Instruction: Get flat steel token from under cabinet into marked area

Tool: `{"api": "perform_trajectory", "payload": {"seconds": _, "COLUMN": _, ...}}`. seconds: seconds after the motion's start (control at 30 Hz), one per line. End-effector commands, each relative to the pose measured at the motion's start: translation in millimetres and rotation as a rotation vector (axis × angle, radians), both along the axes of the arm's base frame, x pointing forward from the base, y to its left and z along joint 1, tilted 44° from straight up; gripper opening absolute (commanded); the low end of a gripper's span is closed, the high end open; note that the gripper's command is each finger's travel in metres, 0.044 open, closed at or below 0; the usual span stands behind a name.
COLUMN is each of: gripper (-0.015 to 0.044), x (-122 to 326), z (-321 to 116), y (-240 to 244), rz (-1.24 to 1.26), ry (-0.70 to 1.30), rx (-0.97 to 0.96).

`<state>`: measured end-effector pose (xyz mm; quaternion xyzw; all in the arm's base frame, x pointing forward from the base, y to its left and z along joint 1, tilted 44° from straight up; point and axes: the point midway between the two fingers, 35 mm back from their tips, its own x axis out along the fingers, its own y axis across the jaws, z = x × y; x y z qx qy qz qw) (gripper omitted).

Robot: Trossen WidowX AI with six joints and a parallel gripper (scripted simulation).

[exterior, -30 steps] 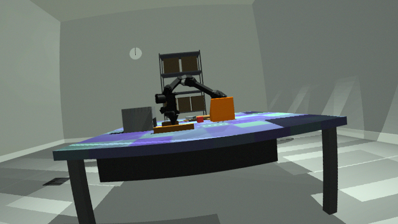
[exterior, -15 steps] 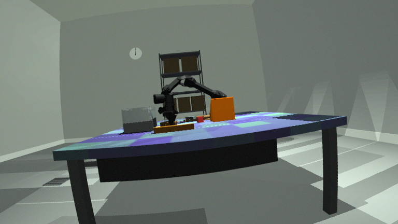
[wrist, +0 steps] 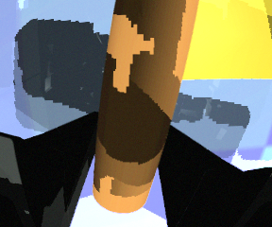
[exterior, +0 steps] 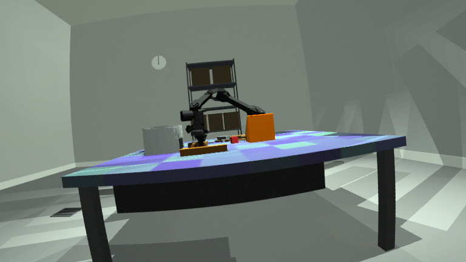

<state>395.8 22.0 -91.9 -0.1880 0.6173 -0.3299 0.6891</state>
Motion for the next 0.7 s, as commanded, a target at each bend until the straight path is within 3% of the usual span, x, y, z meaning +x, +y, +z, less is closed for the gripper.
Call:
{"api": "perform_trajectory", "payload": {"seconds": 0.0, "gripper": 0.0000, "x": -0.4, "z": 4.8, "y": -6.6, "rz": -0.004, "ry": -0.006, "rx": -0.008}}
{"api": "perform_trajectory", "payload": {"seconds": 0.67, "gripper": 0.0000, "x": -11.6, "z": 4.9, "y": -7.5, "rz": -0.004, "ry": -0.005, "rx": -0.008}}
